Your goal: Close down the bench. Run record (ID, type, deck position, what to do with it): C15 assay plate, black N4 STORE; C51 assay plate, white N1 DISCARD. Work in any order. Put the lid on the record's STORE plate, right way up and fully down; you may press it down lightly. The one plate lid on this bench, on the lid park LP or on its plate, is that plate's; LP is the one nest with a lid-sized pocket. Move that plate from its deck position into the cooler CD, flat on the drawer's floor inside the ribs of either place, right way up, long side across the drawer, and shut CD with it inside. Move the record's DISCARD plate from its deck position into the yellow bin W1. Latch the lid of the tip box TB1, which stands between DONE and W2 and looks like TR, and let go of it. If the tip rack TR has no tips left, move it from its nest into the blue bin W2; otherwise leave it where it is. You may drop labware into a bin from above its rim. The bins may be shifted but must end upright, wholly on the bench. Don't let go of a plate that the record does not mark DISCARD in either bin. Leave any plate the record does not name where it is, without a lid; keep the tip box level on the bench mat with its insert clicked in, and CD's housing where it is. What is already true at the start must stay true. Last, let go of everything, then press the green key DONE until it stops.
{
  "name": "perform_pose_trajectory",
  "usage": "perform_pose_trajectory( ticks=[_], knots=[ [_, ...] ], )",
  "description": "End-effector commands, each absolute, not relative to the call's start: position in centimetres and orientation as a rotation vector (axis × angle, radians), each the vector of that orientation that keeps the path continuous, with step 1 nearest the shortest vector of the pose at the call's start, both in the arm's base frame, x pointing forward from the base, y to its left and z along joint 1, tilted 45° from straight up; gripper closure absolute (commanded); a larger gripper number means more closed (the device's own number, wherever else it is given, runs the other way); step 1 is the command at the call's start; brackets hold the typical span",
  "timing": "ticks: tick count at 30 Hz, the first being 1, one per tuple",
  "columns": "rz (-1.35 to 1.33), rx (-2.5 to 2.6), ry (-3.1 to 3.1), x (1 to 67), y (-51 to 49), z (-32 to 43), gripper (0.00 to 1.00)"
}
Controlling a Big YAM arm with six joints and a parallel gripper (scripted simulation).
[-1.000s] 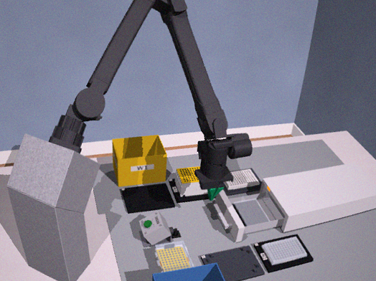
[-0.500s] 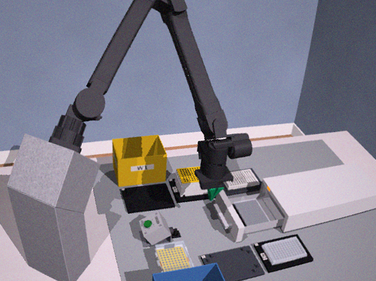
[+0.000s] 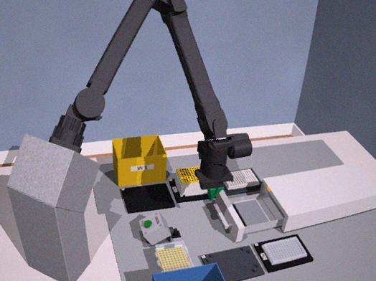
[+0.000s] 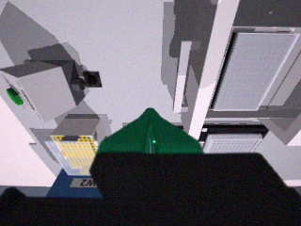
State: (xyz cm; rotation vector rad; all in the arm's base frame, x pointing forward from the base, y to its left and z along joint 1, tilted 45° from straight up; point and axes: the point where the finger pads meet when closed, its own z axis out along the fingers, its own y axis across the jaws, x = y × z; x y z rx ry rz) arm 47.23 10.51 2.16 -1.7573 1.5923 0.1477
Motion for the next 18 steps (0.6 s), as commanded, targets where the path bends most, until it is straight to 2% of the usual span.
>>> perform_pose_trajectory(
  ticks=[1,18],
  knots=[
    [0.139,-1.755,1.576,48.1,11.3,2.3,1.00],
    [0.139,-1.755,1.575,48.9,12.5,0.8,1.00]
  ],
)
